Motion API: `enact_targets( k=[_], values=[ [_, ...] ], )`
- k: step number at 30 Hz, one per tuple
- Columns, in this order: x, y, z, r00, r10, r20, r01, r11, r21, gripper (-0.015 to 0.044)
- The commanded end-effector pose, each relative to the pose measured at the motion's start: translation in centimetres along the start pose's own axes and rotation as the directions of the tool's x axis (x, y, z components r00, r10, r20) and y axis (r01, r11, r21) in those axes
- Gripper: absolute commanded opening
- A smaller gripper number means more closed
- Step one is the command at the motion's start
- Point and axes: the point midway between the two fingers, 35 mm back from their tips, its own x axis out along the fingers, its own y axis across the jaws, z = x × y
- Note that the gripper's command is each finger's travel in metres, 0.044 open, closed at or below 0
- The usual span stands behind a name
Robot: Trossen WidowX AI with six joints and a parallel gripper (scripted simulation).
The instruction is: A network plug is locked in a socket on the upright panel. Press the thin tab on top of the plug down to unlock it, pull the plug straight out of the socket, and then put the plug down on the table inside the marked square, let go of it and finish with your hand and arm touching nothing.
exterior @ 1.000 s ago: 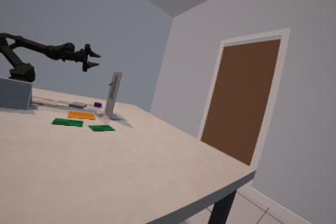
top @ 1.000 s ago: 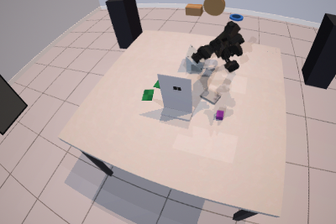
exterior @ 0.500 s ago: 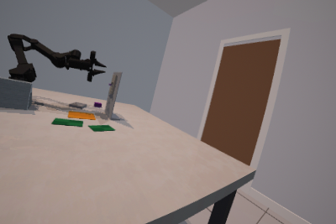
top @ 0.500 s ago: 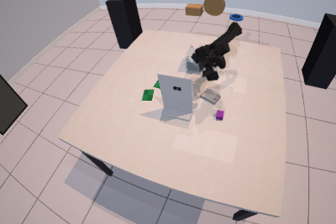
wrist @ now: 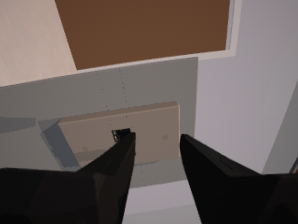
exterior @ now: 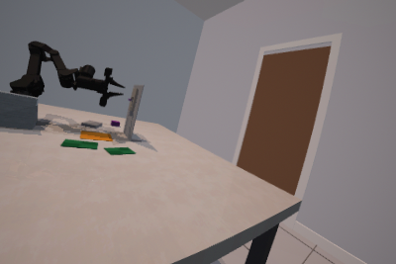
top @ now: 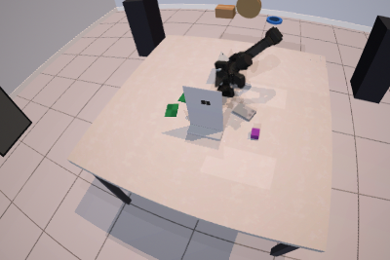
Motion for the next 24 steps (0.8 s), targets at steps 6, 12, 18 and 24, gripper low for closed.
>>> enact_targets(
  k=[6,12,18,24],
  values=[
    [-1.3,1.9,-4.3,0.998,0.023,-0.056,-0.031,0.989,-0.146,0.0156],
    [-1.8,2.3,-5.3,0.997,0.029,-0.073,-0.042,0.982,-0.186,0.0156],
    [-1.0,2.3,-5.2,0.997,0.028,-0.072,-0.042,0.982,-0.186,0.0156],
    [-0.1,2.3,-5.0,0.997,0.028,-0.072,-0.041,0.982,-0.186,0.0156]
  ],
)
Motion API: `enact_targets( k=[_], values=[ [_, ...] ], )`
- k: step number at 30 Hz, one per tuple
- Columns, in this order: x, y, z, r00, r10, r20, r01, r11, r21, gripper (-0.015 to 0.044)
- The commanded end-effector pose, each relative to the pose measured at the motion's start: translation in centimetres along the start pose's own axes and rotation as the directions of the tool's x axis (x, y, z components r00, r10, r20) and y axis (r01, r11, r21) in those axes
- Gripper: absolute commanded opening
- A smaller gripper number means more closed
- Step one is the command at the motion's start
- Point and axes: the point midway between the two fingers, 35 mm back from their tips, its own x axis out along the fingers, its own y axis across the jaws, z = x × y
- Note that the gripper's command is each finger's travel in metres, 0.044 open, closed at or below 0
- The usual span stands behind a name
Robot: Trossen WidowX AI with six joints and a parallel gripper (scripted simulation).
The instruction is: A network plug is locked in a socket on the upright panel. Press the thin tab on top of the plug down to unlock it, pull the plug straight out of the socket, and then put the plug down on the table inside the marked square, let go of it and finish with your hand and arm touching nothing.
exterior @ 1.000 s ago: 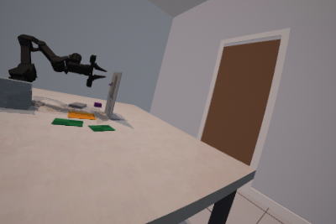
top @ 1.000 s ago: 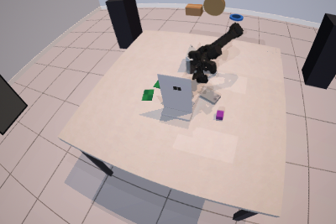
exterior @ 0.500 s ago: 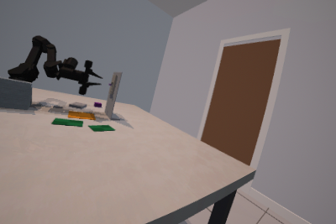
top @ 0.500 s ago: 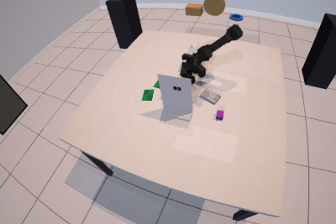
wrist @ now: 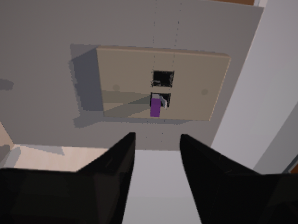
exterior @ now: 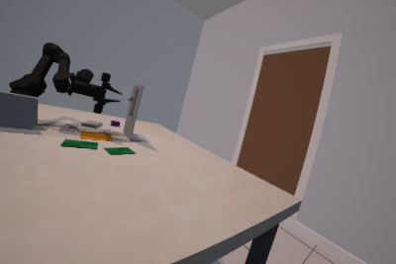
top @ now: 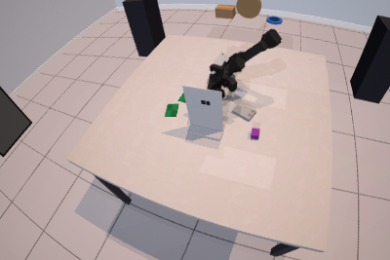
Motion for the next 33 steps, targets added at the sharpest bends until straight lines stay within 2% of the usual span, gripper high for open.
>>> enact_targets(
  k=[1,28,33],
  values=[
    [0.7,-0.3,0.2,1.0,-0.009,-0.001,0.009,1.0,-0.005,0.0156],
    [4.5,-0.2,1.3,1.0,-0.011,0.001,0.011,1.0,-0.004,0.0156],
    [4.5,-0.2,1.3,1.0,-0.011,0.001,0.011,1.0,-0.004,0.0123]
  ],
)
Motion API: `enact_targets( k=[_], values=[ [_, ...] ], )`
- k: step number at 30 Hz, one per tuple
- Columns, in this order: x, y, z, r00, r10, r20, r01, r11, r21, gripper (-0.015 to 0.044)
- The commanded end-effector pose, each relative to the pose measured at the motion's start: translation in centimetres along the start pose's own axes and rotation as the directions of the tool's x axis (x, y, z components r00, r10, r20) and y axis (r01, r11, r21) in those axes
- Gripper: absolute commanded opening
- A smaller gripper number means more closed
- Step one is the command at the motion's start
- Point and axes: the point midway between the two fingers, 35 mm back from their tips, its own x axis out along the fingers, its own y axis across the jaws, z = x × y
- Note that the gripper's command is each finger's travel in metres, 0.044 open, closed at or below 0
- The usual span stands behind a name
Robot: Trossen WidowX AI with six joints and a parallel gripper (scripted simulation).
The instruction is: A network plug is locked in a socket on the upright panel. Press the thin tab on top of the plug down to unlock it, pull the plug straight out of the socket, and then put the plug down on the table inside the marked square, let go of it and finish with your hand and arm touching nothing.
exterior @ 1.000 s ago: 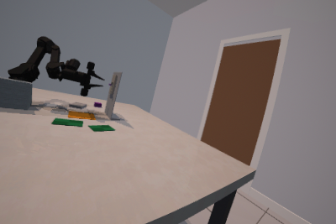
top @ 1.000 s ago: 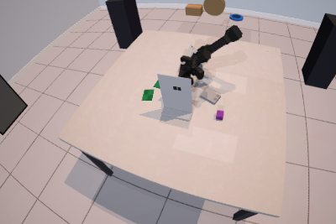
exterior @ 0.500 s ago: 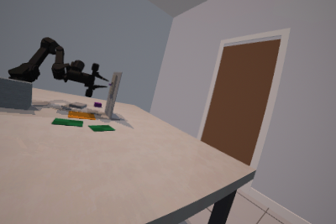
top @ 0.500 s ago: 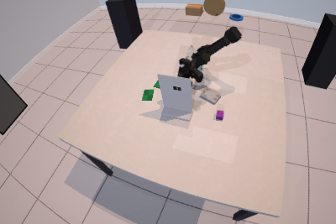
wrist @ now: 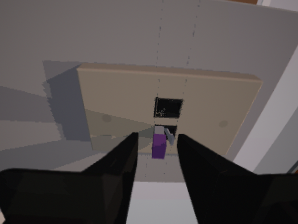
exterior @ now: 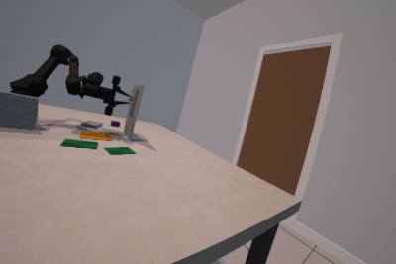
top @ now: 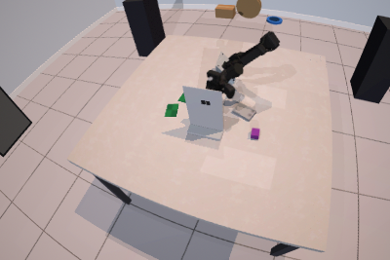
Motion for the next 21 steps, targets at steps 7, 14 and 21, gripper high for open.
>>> enact_targets(
  k=[7,14,21],
  values=[
    [0.14,-0.18,0.03,1.0,-0.007,-0.003,0.007,1.0,0.006,0.0076],
    [0.14,-0.18,0.03,1.0,-0.007,-0.003,0.007,1.0,0.006,0.0029],
    [0.14,-0.18,0.03,1.0,-0.007,-0.003,0.007,1.0,0.006,0.0]
  ],
)
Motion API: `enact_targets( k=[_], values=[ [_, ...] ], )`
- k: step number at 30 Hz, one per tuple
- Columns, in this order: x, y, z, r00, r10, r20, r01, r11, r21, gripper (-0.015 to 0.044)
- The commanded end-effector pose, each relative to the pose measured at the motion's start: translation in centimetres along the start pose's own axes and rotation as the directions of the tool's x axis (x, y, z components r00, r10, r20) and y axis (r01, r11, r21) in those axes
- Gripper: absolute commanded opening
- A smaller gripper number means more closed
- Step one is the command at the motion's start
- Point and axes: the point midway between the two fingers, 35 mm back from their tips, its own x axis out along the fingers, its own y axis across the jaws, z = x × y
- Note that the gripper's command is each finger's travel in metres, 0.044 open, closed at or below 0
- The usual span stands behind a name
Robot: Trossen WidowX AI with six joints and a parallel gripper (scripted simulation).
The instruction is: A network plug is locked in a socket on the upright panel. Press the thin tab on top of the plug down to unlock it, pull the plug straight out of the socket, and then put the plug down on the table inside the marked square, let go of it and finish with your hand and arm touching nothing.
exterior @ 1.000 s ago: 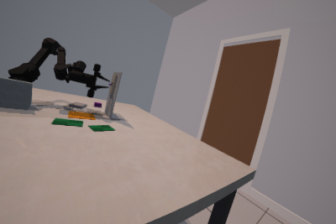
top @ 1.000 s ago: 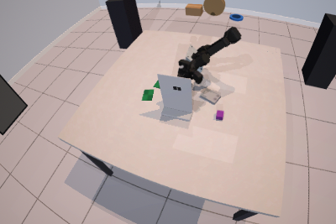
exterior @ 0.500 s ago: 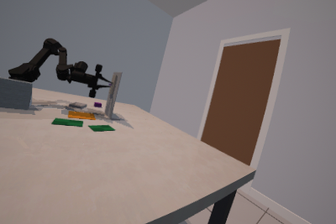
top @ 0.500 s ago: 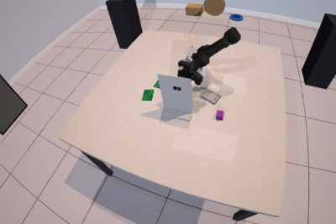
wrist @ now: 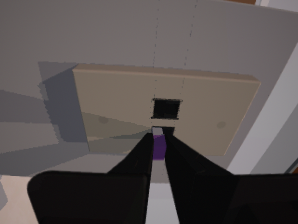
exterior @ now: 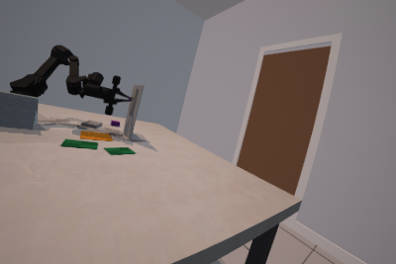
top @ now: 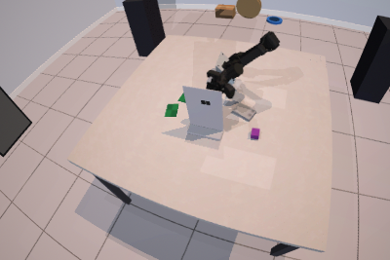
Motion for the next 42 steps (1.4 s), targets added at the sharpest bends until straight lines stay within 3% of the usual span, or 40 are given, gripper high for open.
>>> enact_targets(
  k=[1,42],
  values=[
    [0.0,0.0,0.0,1.0,0.0,-0.002,0.0,1.0,0.006,0.0],
    [-2.4,0.0,-0.8,1.0,0.001,-0.003,-0.001,1.0,0.005,0.0]
  ],
)
